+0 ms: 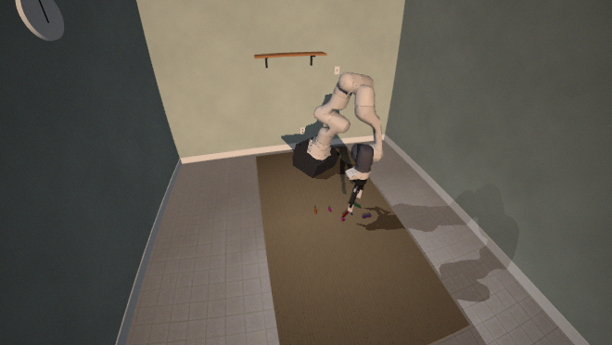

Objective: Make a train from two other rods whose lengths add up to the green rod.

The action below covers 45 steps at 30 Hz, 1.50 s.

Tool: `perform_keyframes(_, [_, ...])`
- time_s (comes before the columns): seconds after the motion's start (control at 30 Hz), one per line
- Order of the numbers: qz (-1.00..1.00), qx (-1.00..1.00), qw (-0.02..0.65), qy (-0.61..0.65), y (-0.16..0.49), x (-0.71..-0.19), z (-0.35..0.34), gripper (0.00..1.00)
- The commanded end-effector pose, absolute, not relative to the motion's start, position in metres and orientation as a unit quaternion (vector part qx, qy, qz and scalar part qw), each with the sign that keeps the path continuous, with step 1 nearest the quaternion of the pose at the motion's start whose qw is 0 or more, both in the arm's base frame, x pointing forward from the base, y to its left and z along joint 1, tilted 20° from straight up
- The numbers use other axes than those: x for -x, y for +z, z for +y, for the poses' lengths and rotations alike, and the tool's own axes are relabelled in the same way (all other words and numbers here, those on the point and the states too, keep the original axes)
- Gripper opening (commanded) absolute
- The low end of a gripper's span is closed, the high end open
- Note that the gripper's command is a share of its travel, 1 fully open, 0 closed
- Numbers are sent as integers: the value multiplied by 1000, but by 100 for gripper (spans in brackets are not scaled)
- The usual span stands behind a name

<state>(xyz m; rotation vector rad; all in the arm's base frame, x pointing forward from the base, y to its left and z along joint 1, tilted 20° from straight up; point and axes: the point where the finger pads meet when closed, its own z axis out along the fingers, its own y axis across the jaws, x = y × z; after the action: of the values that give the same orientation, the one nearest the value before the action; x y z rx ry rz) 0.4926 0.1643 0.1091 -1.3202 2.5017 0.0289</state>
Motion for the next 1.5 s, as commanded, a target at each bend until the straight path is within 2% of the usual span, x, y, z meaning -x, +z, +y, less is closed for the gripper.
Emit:
perform_keyframes(0.0, [832, 528, 169, 17, 108, -488, 161, 100])
perform_keyframes(0.03, [832, 528, 169, 17, 108, -488, 161, 100])
perform_keyframes(0.07, [832, 528, 169, 17, 108, -488, 161, 15])
perform_keyframes(1.47, [832, 528, 169, 17, 106, -489, 162, 15])
